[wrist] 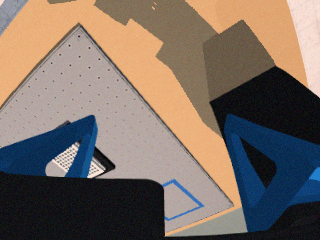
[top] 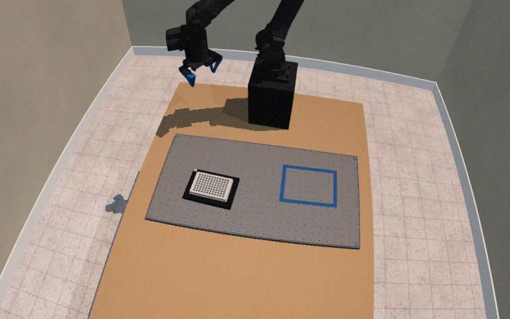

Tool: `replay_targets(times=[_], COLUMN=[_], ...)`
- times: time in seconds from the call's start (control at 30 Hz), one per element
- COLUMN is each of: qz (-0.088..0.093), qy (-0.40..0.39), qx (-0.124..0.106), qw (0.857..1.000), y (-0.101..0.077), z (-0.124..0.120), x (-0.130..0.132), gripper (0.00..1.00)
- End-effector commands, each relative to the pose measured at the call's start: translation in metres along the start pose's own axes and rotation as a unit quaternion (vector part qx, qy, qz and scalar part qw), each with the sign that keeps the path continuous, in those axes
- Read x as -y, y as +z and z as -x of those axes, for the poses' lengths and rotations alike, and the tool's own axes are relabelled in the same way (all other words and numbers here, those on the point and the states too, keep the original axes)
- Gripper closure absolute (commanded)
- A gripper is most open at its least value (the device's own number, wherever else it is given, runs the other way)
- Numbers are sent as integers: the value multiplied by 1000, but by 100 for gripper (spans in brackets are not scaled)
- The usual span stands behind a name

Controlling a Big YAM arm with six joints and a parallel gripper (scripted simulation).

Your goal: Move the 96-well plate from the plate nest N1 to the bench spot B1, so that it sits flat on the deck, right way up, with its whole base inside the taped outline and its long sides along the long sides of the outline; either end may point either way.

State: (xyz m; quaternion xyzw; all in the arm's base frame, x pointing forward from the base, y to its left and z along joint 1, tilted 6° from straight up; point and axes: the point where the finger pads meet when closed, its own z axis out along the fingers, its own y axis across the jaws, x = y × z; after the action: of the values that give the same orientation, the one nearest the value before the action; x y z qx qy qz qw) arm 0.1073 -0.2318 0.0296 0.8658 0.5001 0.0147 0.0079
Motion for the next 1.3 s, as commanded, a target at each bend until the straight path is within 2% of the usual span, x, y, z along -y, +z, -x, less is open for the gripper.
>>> replay_targets(times=[0.0, 0.53, 0.57, 0.7, 0.77, 0.83, 0.87, 1.03, 1.1, 1.27], qz=[3, 3, 24, 26, 26, 26, 26, 27, 27, 27], qy=[0, 0, -28, -95, -128, -149, -177, -258, -258, -338], qx=[2, 2, 19, 21, 22, 24, 23, 24, 24, 26], qw=[1000, 1000, 999, 995, 991, 988, 984, 965, 965, 940], y=[-2, -2, -14, -13, -11, -11, -10, -7, -7, -3], z=[2, 2, 13, 9, 5, 11, 3, -4, -4, -11], x=[-2, -2, -29, -44, -52, -49, -57, -69, -69, -82], gripper=[0, 0, 0, 0, 0, 0, 0, 0, 0, 0])
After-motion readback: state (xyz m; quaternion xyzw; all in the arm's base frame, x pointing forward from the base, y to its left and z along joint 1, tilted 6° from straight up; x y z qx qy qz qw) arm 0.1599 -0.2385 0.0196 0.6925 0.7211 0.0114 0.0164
